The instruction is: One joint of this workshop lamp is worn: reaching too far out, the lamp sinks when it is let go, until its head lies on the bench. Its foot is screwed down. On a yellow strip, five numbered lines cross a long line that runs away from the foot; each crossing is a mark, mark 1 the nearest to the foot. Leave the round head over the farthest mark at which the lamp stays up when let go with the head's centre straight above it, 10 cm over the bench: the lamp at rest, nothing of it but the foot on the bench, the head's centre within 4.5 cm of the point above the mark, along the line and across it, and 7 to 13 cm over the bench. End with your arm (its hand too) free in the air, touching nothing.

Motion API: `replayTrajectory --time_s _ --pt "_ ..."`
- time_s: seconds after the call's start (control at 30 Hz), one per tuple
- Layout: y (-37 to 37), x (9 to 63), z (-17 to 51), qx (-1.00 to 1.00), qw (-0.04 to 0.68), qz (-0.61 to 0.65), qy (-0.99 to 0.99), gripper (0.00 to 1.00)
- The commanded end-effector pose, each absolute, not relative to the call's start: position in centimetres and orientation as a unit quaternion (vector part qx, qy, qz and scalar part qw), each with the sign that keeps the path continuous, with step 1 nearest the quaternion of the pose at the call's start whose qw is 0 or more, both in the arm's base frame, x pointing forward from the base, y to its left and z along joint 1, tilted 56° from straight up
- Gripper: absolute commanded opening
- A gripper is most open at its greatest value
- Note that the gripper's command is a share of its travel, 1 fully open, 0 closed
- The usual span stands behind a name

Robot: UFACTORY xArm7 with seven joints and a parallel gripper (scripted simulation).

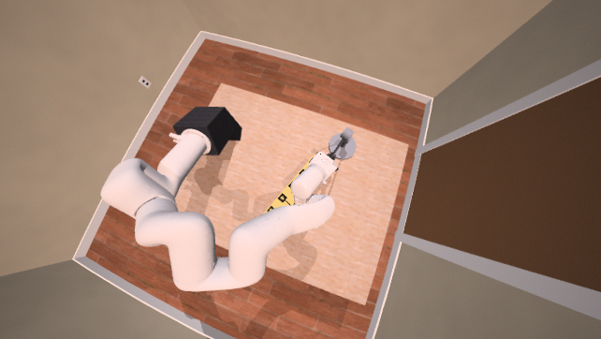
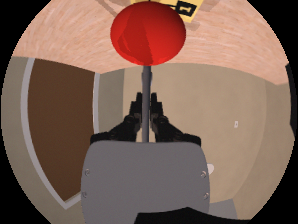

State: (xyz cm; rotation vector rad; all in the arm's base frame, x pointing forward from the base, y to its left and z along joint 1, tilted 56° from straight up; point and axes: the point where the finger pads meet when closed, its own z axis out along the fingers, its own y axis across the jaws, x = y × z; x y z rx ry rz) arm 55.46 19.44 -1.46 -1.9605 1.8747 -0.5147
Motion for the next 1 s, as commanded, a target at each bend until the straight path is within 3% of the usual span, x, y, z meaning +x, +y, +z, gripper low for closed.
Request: replayTrajectory --time_s 0.0,0.97 --pt "19.7 55.4 -1.3 -0.698 0.19 -0.182 0.666 0.0" --pt "18.5 54.9 -0.4 -0.698 0.191 -0.182 0.666 0.0"
